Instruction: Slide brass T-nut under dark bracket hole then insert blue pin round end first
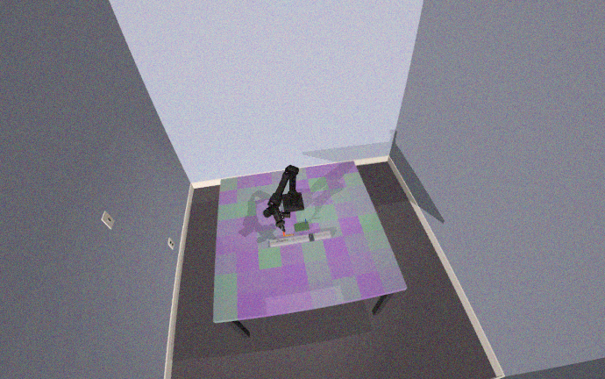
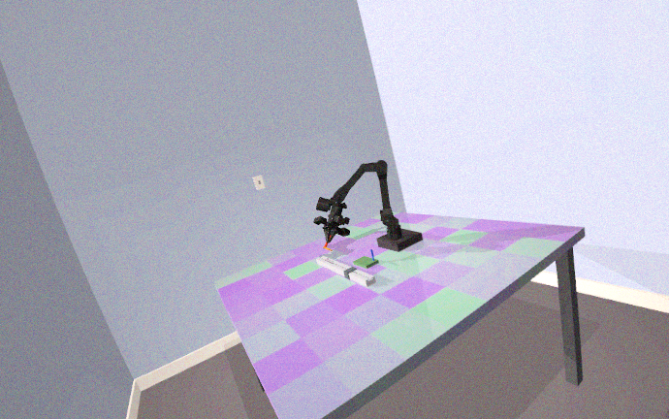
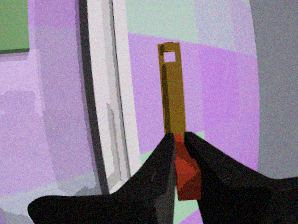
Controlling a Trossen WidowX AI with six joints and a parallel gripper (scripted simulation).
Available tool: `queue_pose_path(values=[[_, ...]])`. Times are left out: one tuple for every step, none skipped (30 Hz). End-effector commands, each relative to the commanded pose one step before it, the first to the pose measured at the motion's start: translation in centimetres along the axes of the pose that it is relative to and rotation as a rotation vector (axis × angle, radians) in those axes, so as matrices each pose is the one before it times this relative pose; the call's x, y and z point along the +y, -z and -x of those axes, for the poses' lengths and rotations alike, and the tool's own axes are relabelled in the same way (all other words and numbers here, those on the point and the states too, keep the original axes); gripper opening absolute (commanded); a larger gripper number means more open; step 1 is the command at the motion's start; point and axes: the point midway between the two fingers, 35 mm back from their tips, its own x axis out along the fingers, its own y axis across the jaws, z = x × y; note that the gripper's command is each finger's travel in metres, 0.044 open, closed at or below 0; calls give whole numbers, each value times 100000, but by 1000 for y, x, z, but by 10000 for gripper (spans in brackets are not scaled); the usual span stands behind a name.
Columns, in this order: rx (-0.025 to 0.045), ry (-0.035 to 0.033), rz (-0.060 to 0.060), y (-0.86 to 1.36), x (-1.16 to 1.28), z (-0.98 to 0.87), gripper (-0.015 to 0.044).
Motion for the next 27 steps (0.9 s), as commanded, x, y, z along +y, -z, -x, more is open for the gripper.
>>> queue_pose_path(values=[[-521,1098,827,-194,266,-15,-150],[24,288,149,-16,29,13,-150],[25,287,149,-17,29,13,-150],[25,287,150,-17,29,13,-150],[25,287,151,-17,29,13,-150],[25,286,151,-17,29,13,-150],[21,234,124,-14,24,11,-150],[13,140,75,-9,14,7,-150],[4,47,25,-3,5,2,-150],[-8,0,0,8,17,-20,-150],[-24,-1,0,24,52,-61,-150],[-40,-2,0,39,87,-101,-150],[-49,-2,0,46,106,-121,-150],[-49,-2,0,45,106,-120,-150],[-49,-2,0,44,107,-120,-150],[-49,-2,0,43,108,-119,-150],[-49,-3,0,42,108,-118,-150],[-49,-3,0,41,109,-118,-150],[-49,-3,0,40,109,-117,-150],[-49,-3,-1,39,110,-117,-150],[-49,-3,-1,38,111,-116,-150],[-49,-3,-1,37,111,-115,-150],[-50,-3,-1,36,112,-115,-150],[-50,-3,-1,35,112,-114,-150],[-50,-3,-1,34,113,-114,-150],[-50,-3,-1,33,113,-113,-150],[-50,-3,-1,32,114,-112,-150]])
